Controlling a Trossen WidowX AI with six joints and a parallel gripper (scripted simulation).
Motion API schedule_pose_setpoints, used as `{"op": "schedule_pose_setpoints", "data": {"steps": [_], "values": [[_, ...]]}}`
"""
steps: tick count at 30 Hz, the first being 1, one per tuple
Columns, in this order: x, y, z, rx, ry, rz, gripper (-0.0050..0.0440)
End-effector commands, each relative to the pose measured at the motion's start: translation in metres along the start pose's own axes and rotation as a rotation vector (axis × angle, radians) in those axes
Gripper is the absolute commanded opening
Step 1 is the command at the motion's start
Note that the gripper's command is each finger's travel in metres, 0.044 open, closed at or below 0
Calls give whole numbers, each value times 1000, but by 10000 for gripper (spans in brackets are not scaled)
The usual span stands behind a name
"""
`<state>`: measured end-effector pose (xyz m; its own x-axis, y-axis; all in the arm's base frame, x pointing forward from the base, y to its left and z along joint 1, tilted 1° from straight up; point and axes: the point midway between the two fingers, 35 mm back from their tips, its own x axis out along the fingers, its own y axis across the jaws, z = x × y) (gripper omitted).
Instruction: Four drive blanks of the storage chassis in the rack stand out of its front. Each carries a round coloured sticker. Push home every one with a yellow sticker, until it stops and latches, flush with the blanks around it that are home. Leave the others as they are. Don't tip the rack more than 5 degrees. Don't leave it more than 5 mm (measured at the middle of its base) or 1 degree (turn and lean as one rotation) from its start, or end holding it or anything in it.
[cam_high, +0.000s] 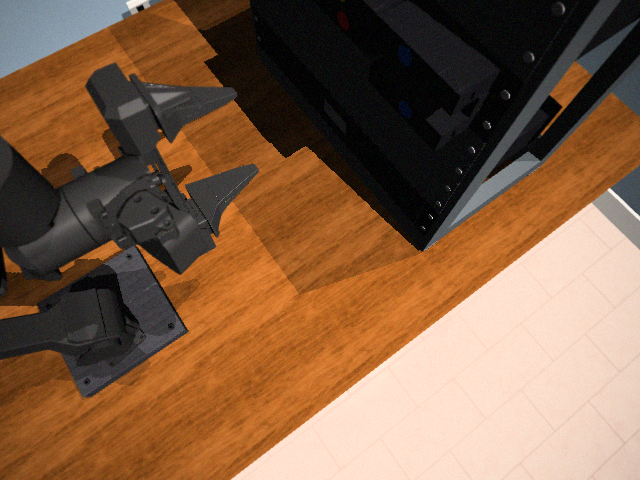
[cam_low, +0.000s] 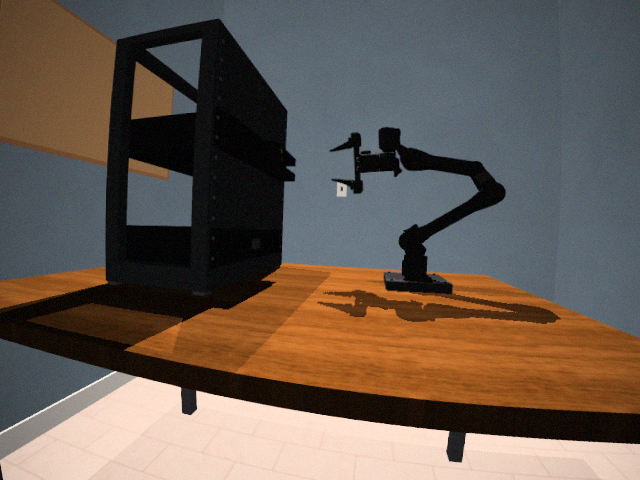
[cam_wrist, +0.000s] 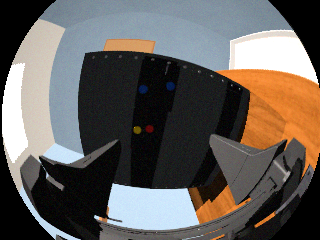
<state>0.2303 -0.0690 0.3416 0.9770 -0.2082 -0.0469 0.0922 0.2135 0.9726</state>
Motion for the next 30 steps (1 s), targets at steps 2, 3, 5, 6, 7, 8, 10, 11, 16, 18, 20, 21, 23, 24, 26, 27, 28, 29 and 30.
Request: {"op": "schedule_pose_setpoints", "data": {"steps": [2, 3, 5, 6, 7, 8, 10, 11, 16, 18, 20, 21, 23, 24, 26, 27, 28, 29, 30], "values": [[-6, 6, 0, 65, 4, 23, 440], [-6, 6, 0, 76, 5, 26, 440], [-8, 7, 0, 97, 8, 31, 440], [-9, 8, 0, 107, 9, 33, 440], [-9, 8, 0, 116, 10, 35, 440], [-10, 9, 0, 125, 11, 37, 440], [-11, 9, -1, 141, 13, 41, 440], [-11, 10, -1, 149, 14, 42, 440], [-13, 10, -1, 169, 16, 47, 440], [-14, 11, -1, 181, 18, 49, 440], [-14, 11, -1, 191, 19, 51, 440], [-15, 11, -1, 195, 20, 52, 440], [-15, 12, -1, 203, 21, 54, 440], [-15, 12, -2, 207, 21, 55, 440], [-16, 12, -2, 212, 22, 56, 440], [-16, 12, -2, 215, 22, 57, 440], [-16, 12, -2, 217, 23, 57, 440], [-16, 12, -2, 219, 23, 58, 440], [-17, 13, -2, 221, 23, 58, 440]]}}
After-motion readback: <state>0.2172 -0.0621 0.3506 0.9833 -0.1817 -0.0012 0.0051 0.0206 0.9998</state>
